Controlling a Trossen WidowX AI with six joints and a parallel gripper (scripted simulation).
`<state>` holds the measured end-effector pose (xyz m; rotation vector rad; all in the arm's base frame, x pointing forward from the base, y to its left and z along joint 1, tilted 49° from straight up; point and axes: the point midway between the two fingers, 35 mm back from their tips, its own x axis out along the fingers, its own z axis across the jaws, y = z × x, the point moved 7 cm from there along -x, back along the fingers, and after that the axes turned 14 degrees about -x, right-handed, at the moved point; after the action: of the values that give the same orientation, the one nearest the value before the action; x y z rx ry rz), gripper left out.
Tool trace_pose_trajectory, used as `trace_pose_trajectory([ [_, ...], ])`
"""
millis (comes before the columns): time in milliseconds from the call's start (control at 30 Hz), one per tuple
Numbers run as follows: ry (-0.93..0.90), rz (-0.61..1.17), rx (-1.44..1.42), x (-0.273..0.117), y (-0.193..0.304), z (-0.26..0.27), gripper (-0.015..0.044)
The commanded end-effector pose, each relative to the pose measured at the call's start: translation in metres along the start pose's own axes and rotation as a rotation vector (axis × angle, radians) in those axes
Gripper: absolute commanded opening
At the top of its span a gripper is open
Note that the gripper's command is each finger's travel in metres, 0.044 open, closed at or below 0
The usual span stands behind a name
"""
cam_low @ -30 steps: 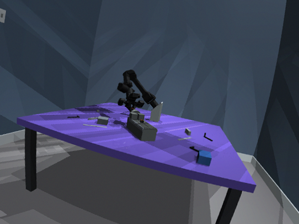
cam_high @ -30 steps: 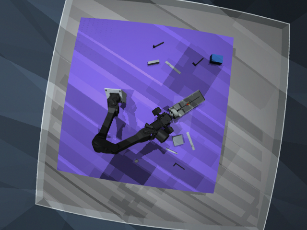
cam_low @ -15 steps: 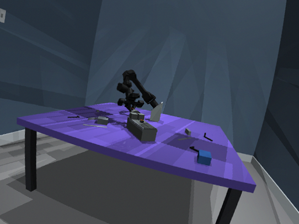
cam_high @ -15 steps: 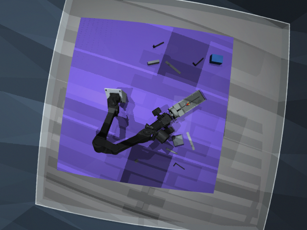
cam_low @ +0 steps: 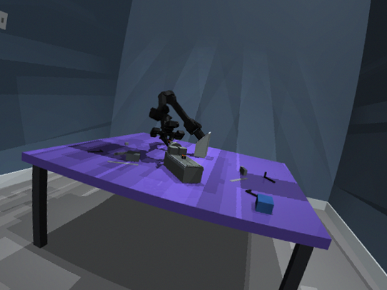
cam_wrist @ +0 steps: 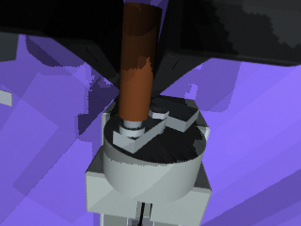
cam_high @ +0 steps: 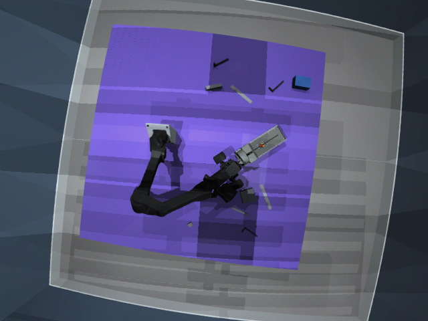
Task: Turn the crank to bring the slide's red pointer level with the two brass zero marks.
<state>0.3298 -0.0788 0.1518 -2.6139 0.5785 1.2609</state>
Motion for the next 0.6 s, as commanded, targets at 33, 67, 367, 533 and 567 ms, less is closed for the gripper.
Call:
trace_pose_trajectory([
  [33, 0.011, 0.004, 0.005, 0.003, 0.006, -0.007, 0.0],
  [67, 0.011, 0.004, 0.005, 0.004, 0.006, -0.008, 0.0],
  [367, 0.011, 0.004, 0.005, 0.01, 0.013, -0.011, 0.0],
  [533, 0.012, 0.005, 0.005, 0.013, 0.017, -0.012, 0.0],
  [567, 0.012, 0.005, 0.005, 0.014, 0.018, -0.012, 0.0],
])
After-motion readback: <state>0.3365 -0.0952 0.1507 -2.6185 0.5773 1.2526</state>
